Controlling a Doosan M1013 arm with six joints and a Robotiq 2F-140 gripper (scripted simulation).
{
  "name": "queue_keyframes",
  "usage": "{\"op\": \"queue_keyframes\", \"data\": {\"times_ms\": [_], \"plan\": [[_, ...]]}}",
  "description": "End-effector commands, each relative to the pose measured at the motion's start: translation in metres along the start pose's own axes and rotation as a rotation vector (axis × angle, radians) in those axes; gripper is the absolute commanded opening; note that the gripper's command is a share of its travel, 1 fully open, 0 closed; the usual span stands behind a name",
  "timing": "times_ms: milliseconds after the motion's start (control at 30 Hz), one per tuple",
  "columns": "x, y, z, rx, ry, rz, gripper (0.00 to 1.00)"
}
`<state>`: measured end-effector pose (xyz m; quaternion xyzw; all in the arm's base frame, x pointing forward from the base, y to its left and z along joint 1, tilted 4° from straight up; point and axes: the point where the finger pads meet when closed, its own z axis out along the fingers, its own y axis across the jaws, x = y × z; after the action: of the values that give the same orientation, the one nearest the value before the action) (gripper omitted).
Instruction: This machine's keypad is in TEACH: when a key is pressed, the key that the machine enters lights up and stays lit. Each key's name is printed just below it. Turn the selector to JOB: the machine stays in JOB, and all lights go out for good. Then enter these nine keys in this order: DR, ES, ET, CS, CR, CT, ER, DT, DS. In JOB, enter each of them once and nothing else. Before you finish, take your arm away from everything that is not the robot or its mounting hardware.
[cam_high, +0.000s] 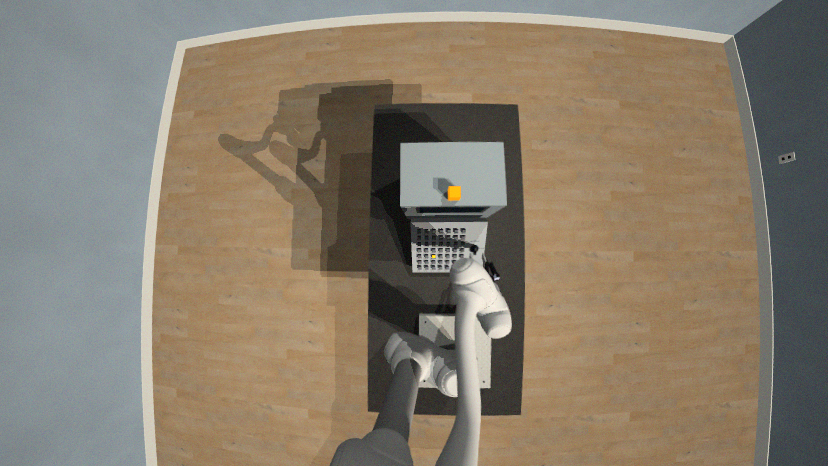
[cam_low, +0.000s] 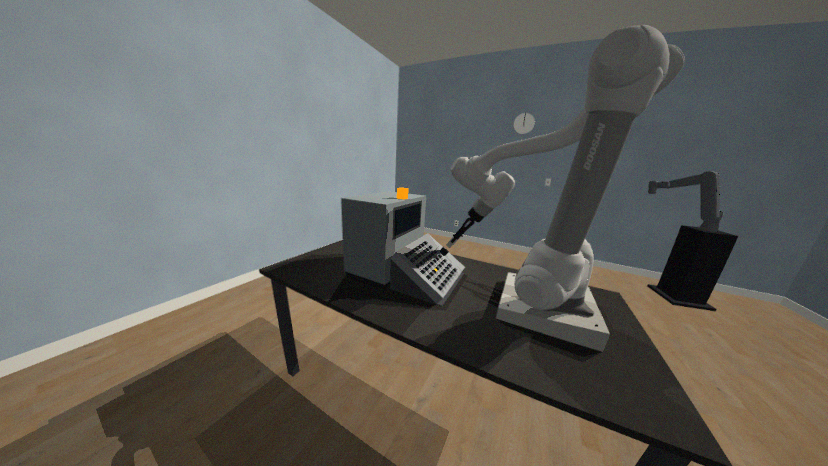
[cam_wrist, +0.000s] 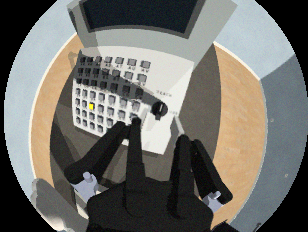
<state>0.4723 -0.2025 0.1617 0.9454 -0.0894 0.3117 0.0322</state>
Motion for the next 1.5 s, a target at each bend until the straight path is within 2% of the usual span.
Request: {"op": "queue_keyframes", "data": {"times_ms": [0, 767, 1467], "plan": [[0.000, 0.000, 0.000, 0.000, 0.000, 0.000, 0.33], [0.000, 0.000, 0.001, 0.000, 0.000, 0.000, 0.33], [0.000, 0.000, 0.020, 0.000, 0.000, 0.000, 0.33]]}}
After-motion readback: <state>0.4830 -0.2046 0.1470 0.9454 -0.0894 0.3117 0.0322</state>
